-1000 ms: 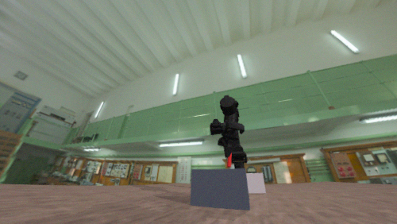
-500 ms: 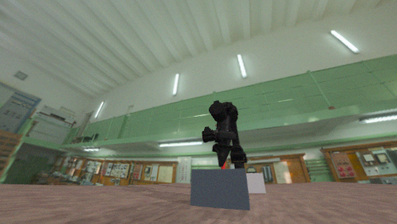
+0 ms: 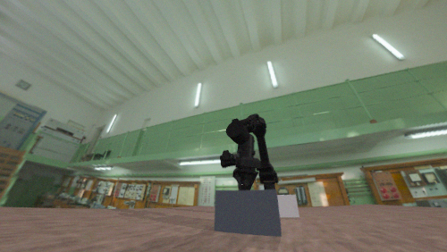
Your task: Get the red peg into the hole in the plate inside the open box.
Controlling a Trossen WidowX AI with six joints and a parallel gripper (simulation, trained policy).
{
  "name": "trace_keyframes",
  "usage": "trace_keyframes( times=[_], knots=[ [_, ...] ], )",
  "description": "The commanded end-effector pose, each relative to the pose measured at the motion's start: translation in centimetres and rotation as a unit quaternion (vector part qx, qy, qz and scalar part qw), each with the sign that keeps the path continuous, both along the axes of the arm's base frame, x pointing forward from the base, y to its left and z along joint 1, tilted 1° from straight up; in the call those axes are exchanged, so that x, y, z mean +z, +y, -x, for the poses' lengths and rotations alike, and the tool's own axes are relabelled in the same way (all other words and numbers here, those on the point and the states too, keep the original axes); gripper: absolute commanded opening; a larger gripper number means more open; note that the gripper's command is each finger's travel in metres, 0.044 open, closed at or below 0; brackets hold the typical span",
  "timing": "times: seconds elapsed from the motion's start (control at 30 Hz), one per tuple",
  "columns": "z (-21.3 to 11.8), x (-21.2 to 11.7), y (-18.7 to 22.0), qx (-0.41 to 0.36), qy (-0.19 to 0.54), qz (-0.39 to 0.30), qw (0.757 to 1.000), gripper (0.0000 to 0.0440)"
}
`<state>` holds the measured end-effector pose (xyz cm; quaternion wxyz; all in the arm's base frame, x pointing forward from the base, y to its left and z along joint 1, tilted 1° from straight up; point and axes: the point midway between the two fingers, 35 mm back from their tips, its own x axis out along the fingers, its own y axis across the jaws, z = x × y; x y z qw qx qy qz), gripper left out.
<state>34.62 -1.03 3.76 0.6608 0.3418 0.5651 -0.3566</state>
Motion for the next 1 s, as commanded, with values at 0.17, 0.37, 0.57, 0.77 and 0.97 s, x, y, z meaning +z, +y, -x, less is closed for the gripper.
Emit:
trace_keyframes(
  times=[0.17, 0.37, 0.57, 0.77, 0.97],
  knots=[
    [-2.6, 0.6, -1.4, 0.002, -0.025, 0.003, 1.0, 0.044],
    [-4.2, 1.3, -3.0, -0.008, -0.053, 0.013, 0.998, 0.044],
    [-5.7, 2.0, -4.8, -0.019, -0.08, 0.026, 0.996, 0.044],
    [-6.6, 2.3, -5.3, -0.023, -0.098, 0.028, 0.995, 0.044],
    [-6.8, 2.4, -5.5, -0.024, -0.103, 0.028, 0.994, 0.044]
  ],
)
